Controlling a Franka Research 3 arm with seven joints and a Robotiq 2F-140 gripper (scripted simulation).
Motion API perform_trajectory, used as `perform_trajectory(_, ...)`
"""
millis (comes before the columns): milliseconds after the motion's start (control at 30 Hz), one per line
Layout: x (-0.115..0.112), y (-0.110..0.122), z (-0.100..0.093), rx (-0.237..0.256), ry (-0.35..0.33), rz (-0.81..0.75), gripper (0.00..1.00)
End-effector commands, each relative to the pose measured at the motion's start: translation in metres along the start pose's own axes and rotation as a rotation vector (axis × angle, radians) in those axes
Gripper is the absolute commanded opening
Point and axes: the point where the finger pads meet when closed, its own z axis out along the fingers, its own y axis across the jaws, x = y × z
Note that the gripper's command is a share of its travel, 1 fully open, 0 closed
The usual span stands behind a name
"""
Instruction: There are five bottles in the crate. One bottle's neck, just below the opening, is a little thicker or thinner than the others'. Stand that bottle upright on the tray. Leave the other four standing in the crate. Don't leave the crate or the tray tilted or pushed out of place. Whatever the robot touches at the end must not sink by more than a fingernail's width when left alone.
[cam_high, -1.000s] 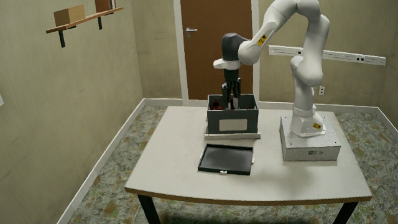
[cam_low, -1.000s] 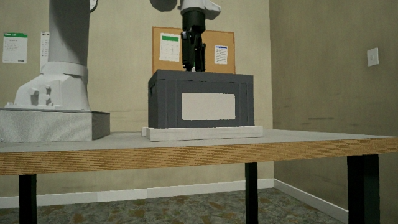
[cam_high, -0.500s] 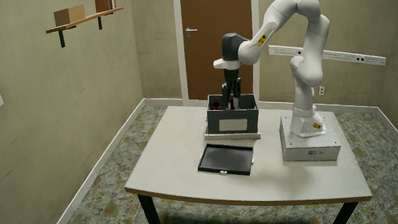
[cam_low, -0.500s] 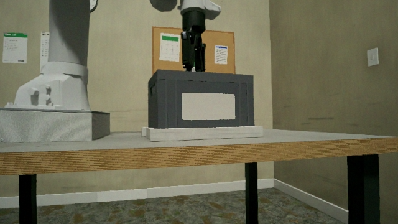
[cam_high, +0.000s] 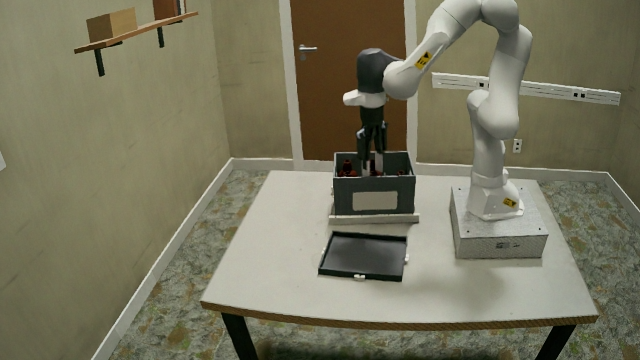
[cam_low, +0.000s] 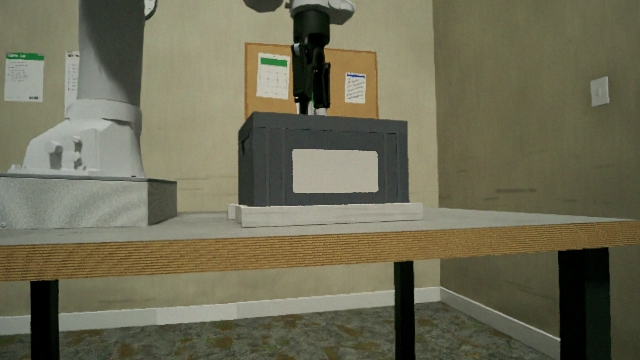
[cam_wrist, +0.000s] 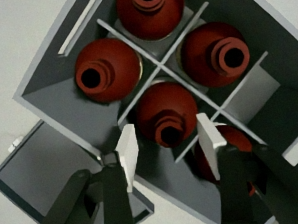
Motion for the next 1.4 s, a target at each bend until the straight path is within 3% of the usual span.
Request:
perform_trajectory(0, -0.001, 0.002, -0.01, -0.008, -0.005, 0.001, 0.44)
perform_trajectory(333, -0.001, 0.002, -0.046, -0.008, -0.005, 0.001, 0.44)
perform_trajectory(600, -0.001, 0.002, -0.062, -0.008, -0.005, 0.001, 0.44)
perform_trajectory(1000, -0.001, 0.002, -0.069, -0.008, -0.005, 0.001, 0.44)
perform_trajectory(1033, -0.001, 0.002, -0.069, -0.008, -0.005, 0.001, 0.1)
perform_trajectory(1367, -0.001, 0.002, -0.069, -0.008, -0.005, 0.001, 0.1)
